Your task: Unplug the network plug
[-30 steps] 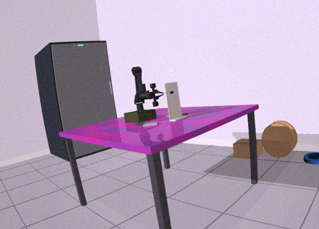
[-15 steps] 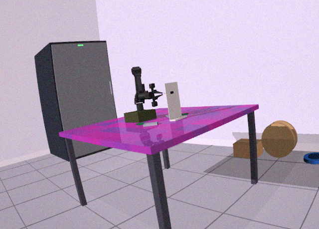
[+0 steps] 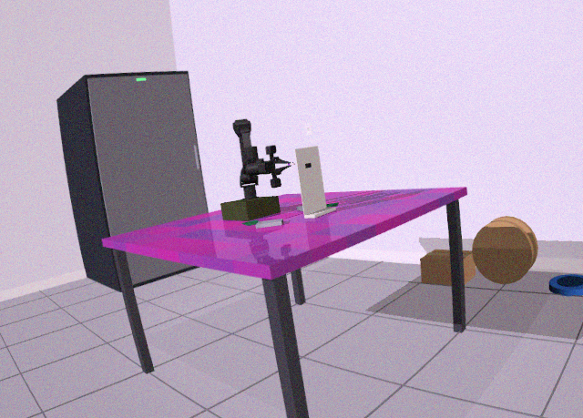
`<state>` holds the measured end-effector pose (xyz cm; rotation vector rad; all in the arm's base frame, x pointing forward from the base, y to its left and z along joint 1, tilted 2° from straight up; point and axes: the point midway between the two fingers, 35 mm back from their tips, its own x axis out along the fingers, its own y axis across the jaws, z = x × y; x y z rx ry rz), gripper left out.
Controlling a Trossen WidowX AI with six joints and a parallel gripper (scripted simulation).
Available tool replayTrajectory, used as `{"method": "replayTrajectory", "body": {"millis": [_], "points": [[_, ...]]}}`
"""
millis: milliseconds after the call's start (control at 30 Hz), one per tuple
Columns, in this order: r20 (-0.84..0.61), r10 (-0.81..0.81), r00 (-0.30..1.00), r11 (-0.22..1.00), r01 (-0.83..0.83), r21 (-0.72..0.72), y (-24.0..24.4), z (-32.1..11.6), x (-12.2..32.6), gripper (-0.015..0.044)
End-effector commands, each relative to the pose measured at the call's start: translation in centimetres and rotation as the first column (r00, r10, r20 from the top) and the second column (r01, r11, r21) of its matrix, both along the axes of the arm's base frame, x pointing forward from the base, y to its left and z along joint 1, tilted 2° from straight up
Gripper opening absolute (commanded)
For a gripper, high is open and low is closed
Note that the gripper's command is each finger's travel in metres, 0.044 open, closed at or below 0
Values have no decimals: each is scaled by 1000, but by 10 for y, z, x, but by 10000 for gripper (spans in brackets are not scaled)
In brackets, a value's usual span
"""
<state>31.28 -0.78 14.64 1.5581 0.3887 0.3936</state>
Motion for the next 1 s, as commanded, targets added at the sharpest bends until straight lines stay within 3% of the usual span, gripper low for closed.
{"method": "replayTrajectory", "body": {"millis": [0,967], "points": [[3,4,1000,1000,-4,0,0,6,-1,0],[-1,6,1000,1000,-6,3,6,43,-20,0]]}}
